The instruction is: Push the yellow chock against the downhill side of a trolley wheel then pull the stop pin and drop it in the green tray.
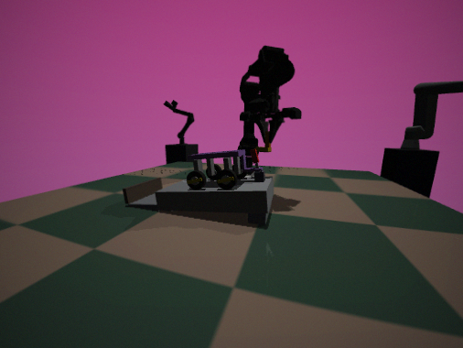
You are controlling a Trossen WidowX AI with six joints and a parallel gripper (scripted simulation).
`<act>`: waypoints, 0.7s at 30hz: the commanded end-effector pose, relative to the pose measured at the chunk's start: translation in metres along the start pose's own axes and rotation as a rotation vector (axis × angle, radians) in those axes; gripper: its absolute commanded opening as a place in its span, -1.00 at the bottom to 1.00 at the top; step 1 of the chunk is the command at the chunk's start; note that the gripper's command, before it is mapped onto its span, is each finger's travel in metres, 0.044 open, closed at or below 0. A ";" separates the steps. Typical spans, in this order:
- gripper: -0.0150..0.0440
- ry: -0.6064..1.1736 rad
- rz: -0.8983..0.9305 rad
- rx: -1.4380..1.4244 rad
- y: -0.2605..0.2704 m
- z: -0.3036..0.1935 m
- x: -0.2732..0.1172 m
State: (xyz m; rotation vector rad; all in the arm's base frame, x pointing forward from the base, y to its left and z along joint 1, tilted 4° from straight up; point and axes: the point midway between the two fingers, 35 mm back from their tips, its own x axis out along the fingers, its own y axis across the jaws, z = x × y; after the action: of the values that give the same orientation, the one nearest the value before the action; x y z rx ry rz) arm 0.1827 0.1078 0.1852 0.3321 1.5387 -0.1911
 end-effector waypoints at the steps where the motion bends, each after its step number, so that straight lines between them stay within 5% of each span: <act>1: -0.49 -0.005 -0.003 0.118 0.000 0.001 0.000; 21: -0.49 -0.005 -0.005 0.790 0.000 0.001 0.000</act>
State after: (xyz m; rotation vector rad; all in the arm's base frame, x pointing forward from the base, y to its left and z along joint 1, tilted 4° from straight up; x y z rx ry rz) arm 0.1830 0.1080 0.1851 0.8831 1.4309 -0.7393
